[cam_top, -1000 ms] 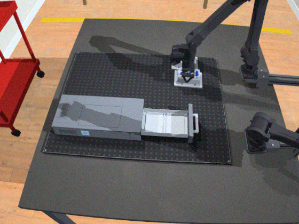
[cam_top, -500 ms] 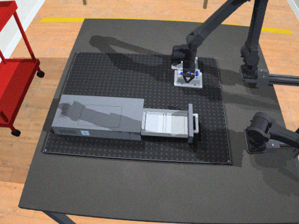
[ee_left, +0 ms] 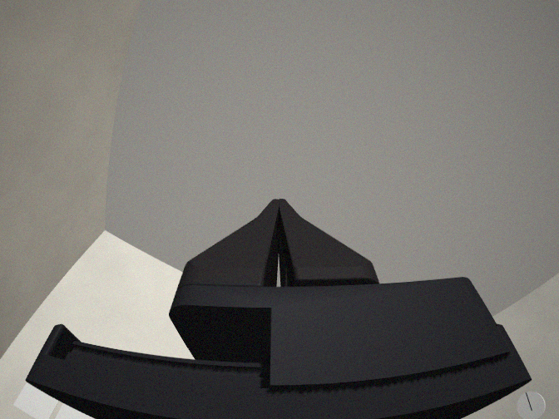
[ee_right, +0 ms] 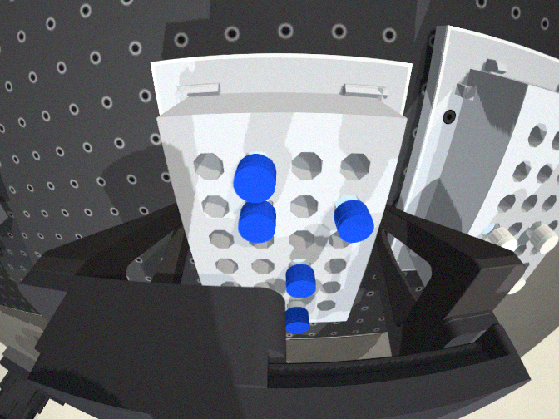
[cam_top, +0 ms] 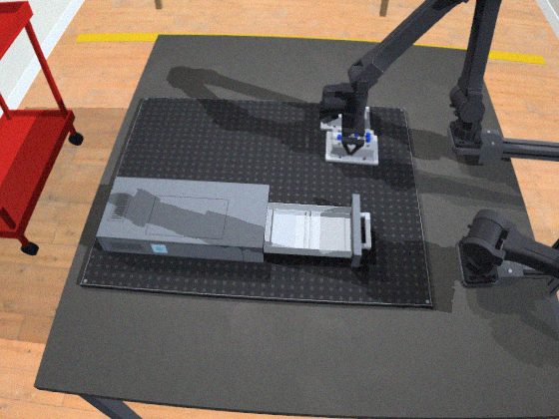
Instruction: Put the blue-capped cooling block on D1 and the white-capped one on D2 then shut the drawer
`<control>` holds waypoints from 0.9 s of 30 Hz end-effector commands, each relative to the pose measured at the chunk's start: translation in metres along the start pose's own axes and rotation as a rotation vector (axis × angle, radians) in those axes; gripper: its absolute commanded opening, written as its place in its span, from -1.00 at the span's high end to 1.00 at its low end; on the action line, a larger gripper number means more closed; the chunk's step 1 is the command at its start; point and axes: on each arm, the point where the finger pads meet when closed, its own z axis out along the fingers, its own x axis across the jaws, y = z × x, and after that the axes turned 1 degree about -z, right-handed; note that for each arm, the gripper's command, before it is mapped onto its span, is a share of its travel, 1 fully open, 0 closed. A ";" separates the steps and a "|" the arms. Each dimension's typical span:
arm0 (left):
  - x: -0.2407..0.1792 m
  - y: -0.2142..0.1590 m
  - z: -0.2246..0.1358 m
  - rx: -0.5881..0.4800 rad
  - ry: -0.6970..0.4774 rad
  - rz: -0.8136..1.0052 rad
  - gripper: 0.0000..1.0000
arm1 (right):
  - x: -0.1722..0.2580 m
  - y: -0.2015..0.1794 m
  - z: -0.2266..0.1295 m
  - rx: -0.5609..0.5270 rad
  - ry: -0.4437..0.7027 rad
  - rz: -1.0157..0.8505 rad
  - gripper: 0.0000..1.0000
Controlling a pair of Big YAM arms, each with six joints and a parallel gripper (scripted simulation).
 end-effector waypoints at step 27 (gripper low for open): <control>-0.002 -0.023 0.008 0.034 0.000 0.008 1.00 | 0.002 0.021 -0.026 -0.071 0.008 0.001 -1.00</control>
